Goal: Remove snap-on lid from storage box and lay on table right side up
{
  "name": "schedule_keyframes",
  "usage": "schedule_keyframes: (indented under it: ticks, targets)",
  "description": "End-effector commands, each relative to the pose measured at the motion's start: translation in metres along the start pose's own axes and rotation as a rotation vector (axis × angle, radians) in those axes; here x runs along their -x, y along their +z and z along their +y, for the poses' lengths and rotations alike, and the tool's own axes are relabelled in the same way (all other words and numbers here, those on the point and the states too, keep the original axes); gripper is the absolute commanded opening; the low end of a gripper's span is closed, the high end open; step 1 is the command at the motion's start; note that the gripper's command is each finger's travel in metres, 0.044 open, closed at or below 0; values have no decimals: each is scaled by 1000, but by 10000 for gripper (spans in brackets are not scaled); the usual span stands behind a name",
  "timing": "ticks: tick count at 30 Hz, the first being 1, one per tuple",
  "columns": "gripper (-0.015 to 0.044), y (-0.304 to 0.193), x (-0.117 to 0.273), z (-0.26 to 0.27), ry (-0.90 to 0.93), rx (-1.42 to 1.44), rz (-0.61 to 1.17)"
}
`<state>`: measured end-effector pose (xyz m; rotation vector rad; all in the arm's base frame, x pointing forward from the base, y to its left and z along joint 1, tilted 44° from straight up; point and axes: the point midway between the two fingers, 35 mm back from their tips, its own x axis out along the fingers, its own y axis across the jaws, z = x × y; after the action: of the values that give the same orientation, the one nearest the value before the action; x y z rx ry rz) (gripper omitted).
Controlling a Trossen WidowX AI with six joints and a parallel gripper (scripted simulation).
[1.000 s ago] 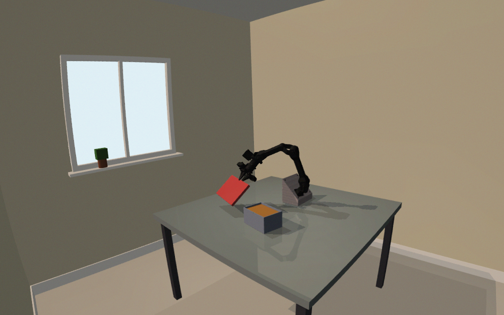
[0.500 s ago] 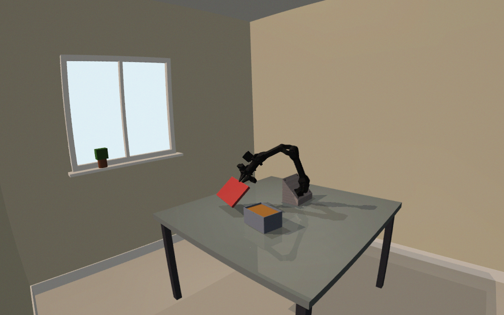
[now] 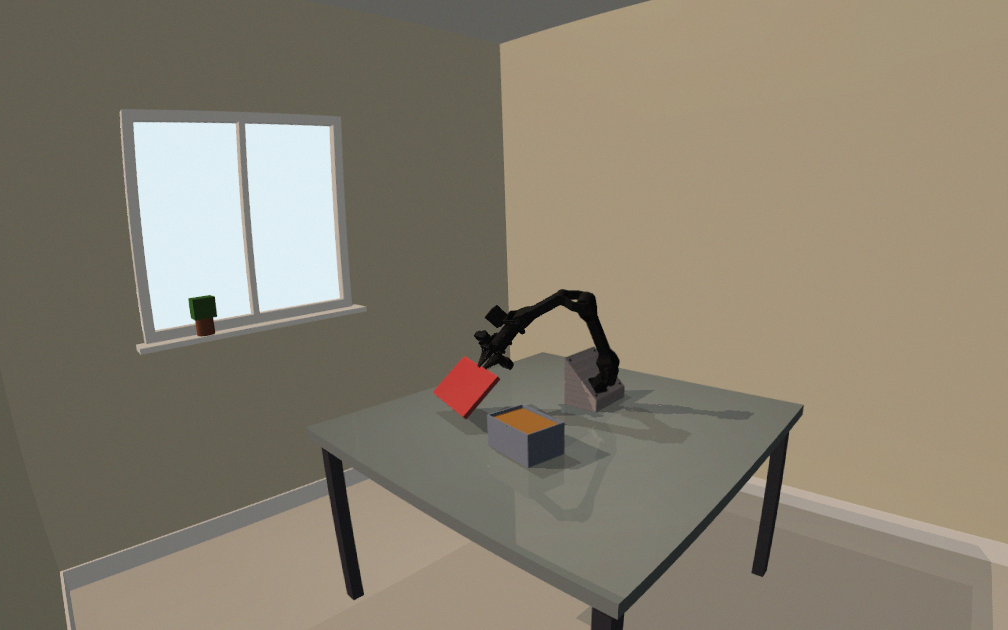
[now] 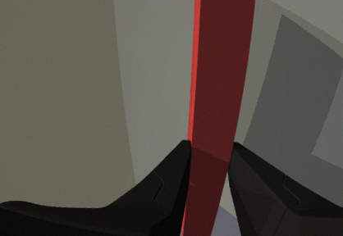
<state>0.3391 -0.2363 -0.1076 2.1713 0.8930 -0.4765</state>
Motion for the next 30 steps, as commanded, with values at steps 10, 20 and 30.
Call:
schedule_keyframes:
  ticks: [10, 20, 30]
  targets:
    - [0, 0, -7, -8, 4, -3, 3]
    - [0, -1, -12, -14, 4, -3, 3]
    - [0, -1, -17, -20, 4, -3, 3]
